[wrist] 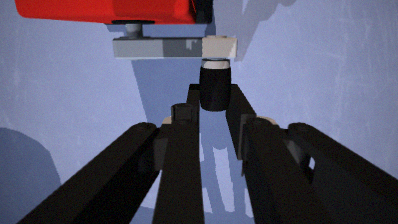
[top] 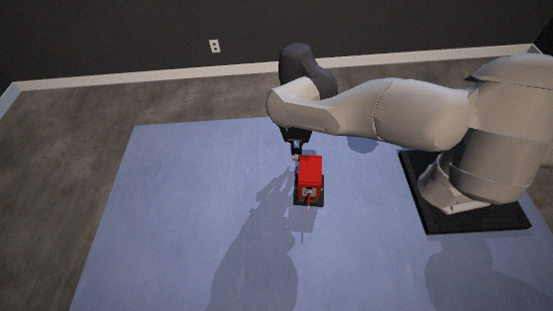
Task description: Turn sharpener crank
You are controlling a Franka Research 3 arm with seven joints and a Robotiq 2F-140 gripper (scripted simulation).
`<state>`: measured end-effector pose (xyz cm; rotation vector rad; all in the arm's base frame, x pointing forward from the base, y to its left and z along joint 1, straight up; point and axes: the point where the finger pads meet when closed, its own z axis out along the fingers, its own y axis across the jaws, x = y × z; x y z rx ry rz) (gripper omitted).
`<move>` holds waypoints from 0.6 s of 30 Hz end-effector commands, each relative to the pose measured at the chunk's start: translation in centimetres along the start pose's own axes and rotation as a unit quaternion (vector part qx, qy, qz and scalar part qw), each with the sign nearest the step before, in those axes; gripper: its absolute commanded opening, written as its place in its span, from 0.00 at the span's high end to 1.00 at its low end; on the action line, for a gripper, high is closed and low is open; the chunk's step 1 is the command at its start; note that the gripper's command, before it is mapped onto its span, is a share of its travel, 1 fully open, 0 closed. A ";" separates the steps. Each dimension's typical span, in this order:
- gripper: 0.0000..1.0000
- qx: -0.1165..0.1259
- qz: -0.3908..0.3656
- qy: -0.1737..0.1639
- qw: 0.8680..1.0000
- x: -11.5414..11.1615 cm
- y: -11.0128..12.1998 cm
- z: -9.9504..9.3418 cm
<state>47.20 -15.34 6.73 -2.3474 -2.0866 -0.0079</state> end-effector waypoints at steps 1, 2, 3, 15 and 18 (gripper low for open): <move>0.90 -0.001 -0.002 0.000 1.000 0.1 -0.1 0.7; 0.90 -0.001 -0.002 0.000 1.000 0.1 -0.1 0.8; 0.90 -0.001 -0.002 0.000 1.000 0.1 -0.1 0.9; 0.90 -0.001 -0.002 0.000 1.000 0.1 -0.6 2.2; 0.90 -0.001 -0.002 0.000 1.000 0.1 -0.8 2.5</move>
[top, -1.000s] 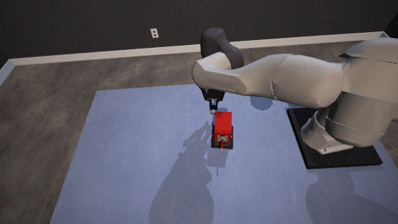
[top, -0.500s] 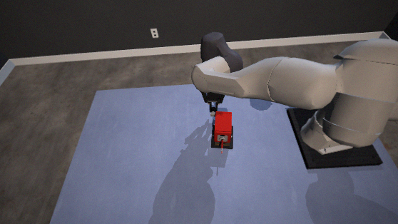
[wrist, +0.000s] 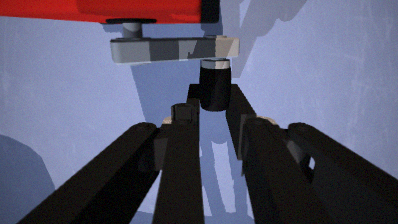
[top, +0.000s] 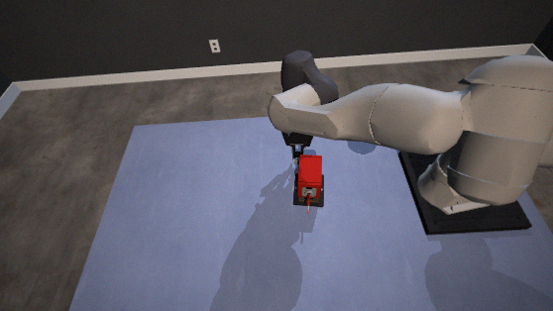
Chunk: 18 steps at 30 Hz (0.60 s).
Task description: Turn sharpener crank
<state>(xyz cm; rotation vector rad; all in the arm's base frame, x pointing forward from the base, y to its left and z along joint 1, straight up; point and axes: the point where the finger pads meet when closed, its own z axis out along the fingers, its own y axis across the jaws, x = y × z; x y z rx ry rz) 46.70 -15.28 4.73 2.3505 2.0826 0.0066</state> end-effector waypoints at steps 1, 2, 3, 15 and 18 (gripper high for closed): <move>0.90 0.000 -0.004 0.001 1.000 0.1 -0.3 0.6; 0.90 0.000 -0.004 0.001 1.000 0.1 -0.4 0.7; 0.90 0.000 -0.004 0.001 1.000 0.1 -0.5 0.8; 0.90 0.000 -0.004 0.001 1.000 0.1 -1.4 1.8; 0.90 0.000 -0.004 0.001 1.000 0.0 -1.7 2.0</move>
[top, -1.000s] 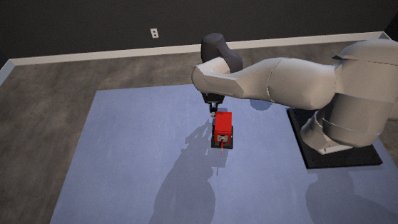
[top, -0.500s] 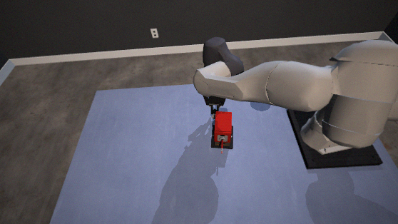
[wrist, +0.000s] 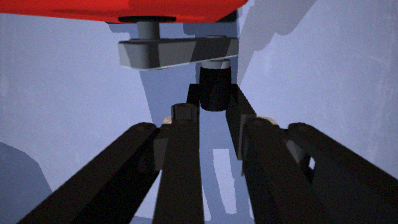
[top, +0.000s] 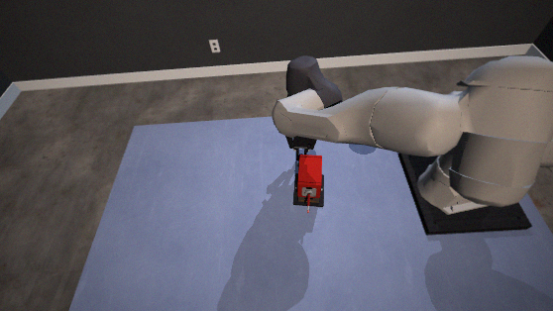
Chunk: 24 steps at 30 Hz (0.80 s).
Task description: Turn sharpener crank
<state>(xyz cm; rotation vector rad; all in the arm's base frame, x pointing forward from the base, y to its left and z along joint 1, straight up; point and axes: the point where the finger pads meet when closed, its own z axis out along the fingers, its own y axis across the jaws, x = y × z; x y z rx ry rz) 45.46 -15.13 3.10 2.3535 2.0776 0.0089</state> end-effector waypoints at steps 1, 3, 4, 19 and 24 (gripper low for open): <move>0.90 0.001 -0.006 0.001 1.000 0.1 -0.6 0.5; 0.90 0.001 -0.006 0.001 1.000 0.1 -0.8 0.6; 0.90 0.001 -0.006 0.001 1.000 0.1 -0.8 0.6; 0.90 0.001 -0.006 0.001 1.000 0.0 -2.5 1.2; 0.90 0.001 -0.006 0.001 1.000 0.0 -2.9 1.3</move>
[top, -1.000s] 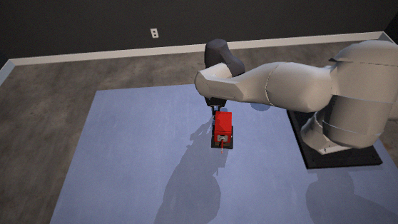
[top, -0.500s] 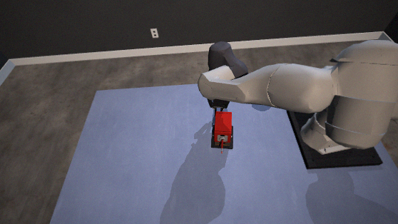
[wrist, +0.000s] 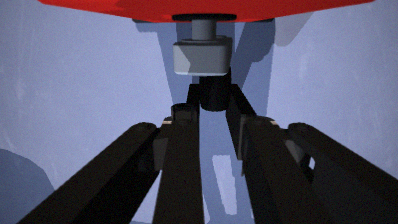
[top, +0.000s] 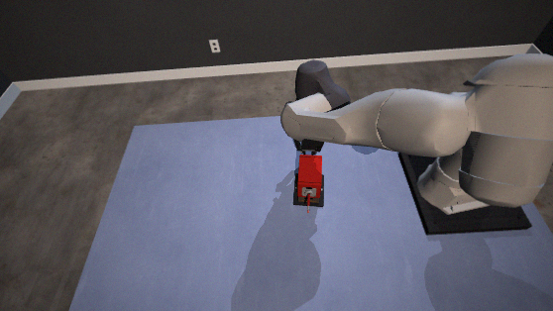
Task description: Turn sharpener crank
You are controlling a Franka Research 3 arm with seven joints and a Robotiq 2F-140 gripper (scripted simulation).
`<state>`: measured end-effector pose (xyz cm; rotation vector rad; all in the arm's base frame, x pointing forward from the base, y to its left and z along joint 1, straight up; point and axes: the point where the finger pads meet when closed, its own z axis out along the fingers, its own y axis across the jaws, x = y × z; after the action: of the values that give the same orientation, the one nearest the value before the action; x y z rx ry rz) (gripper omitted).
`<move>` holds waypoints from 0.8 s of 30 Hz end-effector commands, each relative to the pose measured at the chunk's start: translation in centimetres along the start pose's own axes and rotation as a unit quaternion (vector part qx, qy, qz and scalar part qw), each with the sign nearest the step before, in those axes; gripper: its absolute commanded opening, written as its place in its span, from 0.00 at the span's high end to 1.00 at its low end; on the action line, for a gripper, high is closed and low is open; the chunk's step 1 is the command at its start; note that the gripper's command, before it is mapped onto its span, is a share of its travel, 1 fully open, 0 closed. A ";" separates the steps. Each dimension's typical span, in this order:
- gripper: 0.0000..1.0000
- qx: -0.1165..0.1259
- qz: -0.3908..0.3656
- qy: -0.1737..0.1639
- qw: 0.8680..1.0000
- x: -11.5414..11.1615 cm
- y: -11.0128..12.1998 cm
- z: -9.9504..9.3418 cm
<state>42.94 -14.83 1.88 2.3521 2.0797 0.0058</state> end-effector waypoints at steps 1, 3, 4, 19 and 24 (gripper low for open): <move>0.90 0.000 -0.005 0.002 1.000 0.1 -0.5 0.1; 0.90 0.000 -0.005 0.002 1.000 0.0 -0.8 0.1; 0.90 0.000 -0.005 0.002 1.000 0.0 -0.9 0.1; 0.90 0.000 -0.005 0.002 1.000 0.0 -2.1 -0.1; 0.90 0.000 -0.005 0.002 1.000 0.0 -2.2 -0.1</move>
<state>40.92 -14.60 1.94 2.3490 2.0829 0.0077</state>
